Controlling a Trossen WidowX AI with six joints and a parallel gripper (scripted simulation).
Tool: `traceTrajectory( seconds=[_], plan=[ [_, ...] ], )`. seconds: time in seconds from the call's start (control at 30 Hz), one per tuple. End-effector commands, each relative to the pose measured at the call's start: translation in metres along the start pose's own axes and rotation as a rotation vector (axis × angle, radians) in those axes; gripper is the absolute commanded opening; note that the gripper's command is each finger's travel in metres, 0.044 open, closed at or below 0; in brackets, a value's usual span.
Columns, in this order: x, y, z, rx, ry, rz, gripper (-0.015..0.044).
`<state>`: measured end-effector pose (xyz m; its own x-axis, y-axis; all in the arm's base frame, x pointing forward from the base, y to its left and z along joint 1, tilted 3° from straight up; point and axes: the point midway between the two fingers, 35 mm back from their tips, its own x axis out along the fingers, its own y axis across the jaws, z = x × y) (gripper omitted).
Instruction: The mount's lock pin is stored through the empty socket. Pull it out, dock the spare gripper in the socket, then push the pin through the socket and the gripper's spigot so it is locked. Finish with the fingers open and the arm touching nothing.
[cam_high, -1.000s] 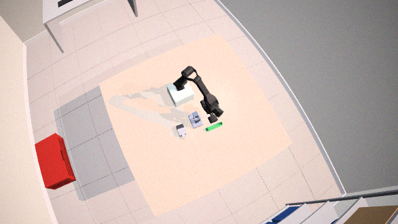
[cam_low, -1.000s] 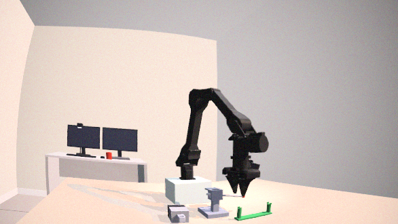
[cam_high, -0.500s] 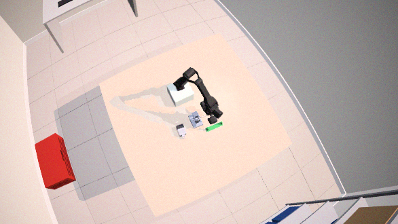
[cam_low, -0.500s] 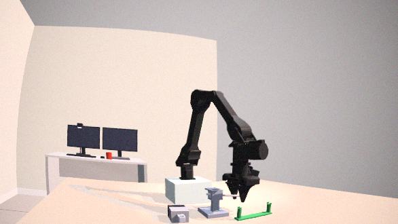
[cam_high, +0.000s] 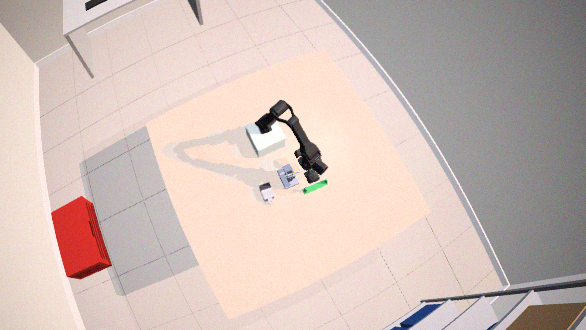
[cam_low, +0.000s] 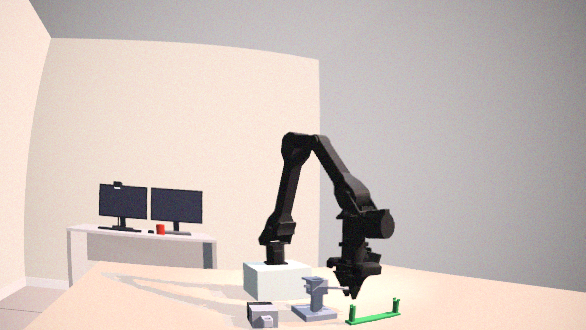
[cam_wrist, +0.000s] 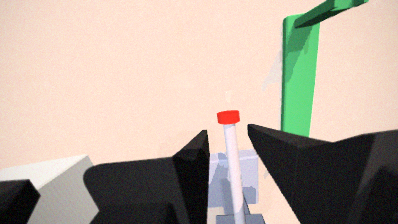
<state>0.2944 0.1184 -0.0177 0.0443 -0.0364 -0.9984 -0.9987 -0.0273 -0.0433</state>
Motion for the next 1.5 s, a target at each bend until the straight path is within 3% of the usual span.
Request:
traceTrajectory(
  seconds=[0.0,0.07,0.27,0.93,1.47],
  plan=[
    [0.001,0.002,0.000,-0.004,-0.003,0.005,0.0090],
    [0.001,0.002,0.000,-0.004,-0.003,0.005,0.0037],
    [0.001,0.001,0.000,-0.004,-0.003,0.005,0.0000],
    [-0.010,0.002,0.011,-0.006,-0.150,-0.002,0.0000],
    [-0.014,0.000,0.022,-0.006,-0.154,-0.005,0.0000]
  ],
)
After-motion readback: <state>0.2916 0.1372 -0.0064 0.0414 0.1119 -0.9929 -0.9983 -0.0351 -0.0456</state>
